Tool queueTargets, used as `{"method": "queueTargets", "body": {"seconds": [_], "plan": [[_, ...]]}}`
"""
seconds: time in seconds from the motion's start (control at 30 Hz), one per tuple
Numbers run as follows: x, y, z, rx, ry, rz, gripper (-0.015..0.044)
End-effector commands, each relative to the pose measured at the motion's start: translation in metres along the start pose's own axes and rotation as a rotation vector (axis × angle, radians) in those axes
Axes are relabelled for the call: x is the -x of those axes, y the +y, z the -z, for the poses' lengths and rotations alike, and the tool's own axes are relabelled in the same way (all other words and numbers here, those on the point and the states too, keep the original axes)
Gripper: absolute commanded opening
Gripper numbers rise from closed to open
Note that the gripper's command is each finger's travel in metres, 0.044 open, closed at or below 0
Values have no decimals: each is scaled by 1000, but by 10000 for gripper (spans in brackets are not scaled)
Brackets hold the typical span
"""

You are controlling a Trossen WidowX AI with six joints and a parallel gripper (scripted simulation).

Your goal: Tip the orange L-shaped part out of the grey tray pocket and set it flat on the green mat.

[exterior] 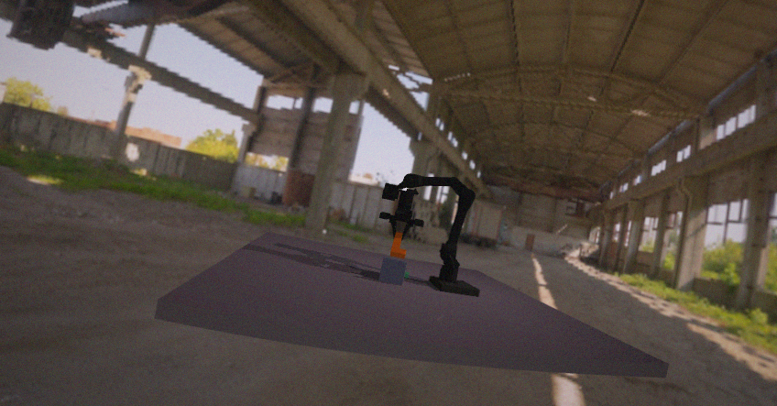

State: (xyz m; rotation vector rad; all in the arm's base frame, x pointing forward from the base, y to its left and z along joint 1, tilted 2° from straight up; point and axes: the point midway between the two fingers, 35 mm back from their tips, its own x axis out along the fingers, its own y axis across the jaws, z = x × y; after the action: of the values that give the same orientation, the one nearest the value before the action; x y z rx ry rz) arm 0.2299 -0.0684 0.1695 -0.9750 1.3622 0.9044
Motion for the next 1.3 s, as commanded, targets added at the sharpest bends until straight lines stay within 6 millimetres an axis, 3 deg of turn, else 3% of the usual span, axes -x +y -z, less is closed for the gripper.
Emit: {"method": "queueTargets", "body": {"seconds": [0.0, 0.7, 1.27], "plan": [[0, 2, 12, 4, -2, 0, 0], [0, 13, 95, 4, 6, -1, 0], [-19, 13, 97, 4, 7, -1, 0]]}}
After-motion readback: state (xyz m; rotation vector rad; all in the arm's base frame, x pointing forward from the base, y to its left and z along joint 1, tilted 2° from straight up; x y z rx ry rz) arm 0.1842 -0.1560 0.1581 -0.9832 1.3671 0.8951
